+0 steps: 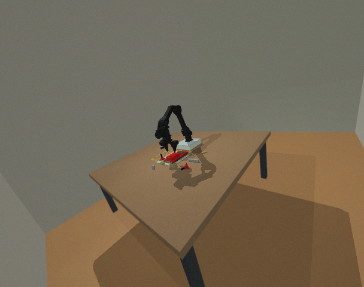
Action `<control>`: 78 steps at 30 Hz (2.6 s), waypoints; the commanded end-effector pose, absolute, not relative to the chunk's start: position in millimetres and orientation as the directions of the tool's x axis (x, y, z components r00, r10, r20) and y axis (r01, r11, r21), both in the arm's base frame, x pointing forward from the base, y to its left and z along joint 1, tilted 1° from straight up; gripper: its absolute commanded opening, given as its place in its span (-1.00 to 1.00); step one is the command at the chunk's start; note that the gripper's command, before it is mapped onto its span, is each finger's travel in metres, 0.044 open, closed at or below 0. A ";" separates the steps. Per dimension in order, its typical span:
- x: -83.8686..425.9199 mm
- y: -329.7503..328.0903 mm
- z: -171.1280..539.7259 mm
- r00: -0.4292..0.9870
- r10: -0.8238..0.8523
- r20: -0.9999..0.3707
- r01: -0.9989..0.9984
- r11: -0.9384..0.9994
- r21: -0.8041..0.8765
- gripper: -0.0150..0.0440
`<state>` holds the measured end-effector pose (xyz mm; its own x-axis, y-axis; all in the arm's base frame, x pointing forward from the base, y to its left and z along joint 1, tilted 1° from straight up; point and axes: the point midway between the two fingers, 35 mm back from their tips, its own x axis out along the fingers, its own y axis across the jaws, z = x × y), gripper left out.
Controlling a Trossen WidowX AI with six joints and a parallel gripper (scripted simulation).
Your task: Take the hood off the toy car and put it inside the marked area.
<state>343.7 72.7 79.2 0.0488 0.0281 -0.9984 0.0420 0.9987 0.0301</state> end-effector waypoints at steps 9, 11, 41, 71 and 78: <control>342.0 71.9 69.3 0.044 0.021 -0.999 0.040 0.999 0.023 1.00; 342.0 72.0 68.1 0.044 0.021 -0.999 0.040 0.999 0.023 1.00; 341.0 73.0 50.5 0.044 0.021 -0.999 0.040 0.999 0.023 1.00; 341.6 73.2 37.6 0.044 0.021 -0.999 0.040 0.999 0.023 1.00; 341.7 73.3 34.1 0.043 0.021 -0.999 0.040 0.999 0.023 1.00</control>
